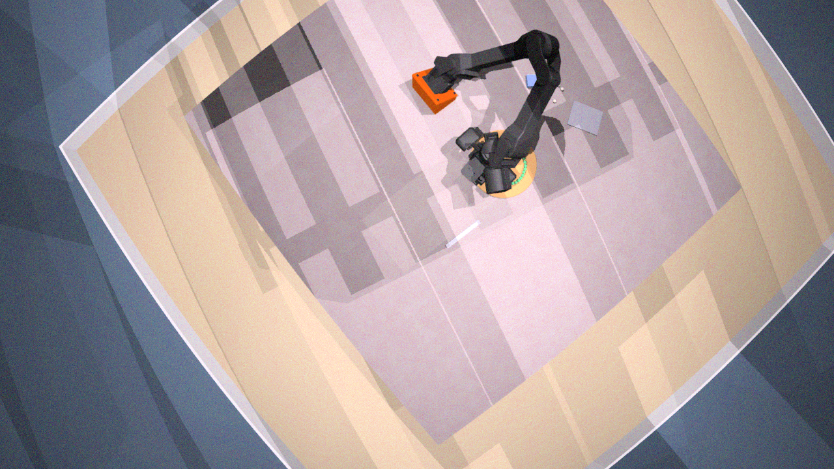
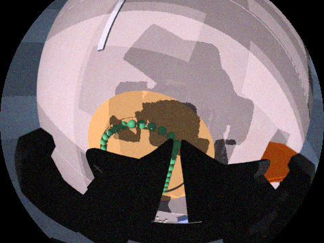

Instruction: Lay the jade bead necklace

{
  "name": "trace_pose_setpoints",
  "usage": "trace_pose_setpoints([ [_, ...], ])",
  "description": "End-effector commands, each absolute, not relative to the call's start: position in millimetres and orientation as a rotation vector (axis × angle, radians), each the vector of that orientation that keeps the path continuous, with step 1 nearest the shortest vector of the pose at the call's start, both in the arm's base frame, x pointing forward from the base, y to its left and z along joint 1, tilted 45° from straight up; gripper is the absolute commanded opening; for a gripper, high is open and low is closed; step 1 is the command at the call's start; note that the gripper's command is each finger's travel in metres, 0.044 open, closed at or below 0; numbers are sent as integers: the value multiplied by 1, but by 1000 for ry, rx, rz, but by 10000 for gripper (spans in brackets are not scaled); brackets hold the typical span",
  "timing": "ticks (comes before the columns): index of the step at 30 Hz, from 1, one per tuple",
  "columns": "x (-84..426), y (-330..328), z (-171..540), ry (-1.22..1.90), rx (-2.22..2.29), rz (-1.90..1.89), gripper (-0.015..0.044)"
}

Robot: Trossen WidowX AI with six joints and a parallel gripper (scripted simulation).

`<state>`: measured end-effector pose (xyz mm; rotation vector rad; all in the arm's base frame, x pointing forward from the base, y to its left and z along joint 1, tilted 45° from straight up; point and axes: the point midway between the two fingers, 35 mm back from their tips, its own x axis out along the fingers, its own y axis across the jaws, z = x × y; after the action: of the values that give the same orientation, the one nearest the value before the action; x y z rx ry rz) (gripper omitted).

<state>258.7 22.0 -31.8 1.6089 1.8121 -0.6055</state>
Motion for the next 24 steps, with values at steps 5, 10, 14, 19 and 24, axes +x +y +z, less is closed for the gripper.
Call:
trace_pose_setpoints([
  [5,258,23,-33,1813,1608,-606,105],
  [10,258,23,-33,1813,1608,-606,236],
  [14,258,22,-32,1813,1608,-606,341],
  [19,257,21,-30,1819,1612,-614,440],
  [24,257,20,-29,1819,1612,-614,440],
])
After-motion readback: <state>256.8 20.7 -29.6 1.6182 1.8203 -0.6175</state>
